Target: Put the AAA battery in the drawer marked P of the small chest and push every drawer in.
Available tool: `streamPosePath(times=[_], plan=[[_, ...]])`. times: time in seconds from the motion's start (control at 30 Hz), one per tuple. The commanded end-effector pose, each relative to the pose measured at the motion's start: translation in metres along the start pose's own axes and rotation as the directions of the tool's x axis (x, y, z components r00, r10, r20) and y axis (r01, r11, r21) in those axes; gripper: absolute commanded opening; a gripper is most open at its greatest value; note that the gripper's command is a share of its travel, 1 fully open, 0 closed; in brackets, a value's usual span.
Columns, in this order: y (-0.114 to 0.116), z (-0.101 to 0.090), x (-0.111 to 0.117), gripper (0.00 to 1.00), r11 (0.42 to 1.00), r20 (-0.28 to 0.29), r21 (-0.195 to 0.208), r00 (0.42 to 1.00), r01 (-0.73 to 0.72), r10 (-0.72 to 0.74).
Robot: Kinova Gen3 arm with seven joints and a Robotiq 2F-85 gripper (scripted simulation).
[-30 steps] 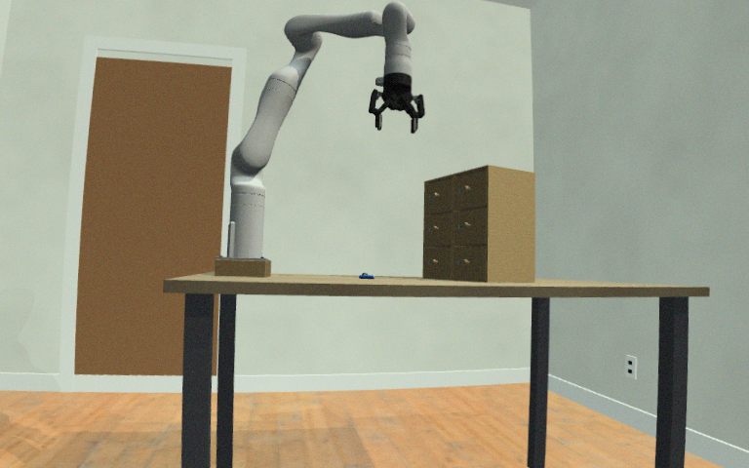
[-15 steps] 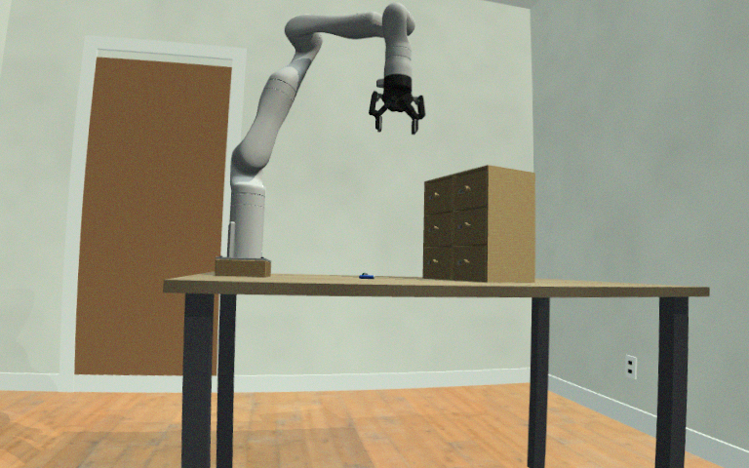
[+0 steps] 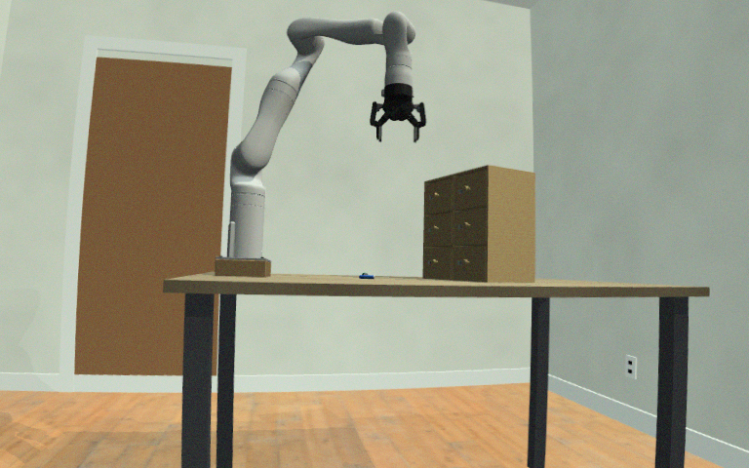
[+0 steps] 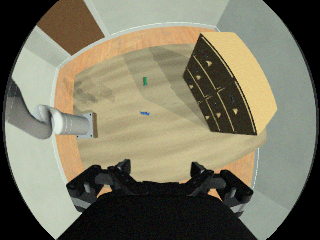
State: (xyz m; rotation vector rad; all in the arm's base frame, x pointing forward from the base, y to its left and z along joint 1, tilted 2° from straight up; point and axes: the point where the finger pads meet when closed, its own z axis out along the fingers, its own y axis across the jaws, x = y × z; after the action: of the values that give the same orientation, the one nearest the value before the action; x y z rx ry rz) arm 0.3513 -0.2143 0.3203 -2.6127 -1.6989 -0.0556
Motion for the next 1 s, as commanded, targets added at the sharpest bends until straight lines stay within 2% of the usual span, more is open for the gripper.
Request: streamPosePath(times=[0.0, 0.2, 0.4, 0.47, 0.67, 0.97], plan=[[0.000, 0.007, 0.003, 1.00, 0.999, 0.002, 0.005, 0.999, -0.041, 0.041], [0.002, 0.027, 0.009, 1.00, 0.980, 0.003, 0.004, 0.980, -0.198, 0.198], [0.004, 0.048, 0.015, 1.00, 0.928, 0.004, 0.004, 0.929, -0.371, 0.371], [0.004, 0.048, 0.015, 1.00, 0.928, 0.004, 0.004, 0.929, -0.371, 0.371], [0.006, 0.071, 0.021, 1.00, 0.843, 0.004, 0.003, 0.843, -0.538, 0.538], [0.009, 0.102, 0.030, 1.00, 0.681, 0.005, 0.002, 0.681, -0.732, 0.732]])
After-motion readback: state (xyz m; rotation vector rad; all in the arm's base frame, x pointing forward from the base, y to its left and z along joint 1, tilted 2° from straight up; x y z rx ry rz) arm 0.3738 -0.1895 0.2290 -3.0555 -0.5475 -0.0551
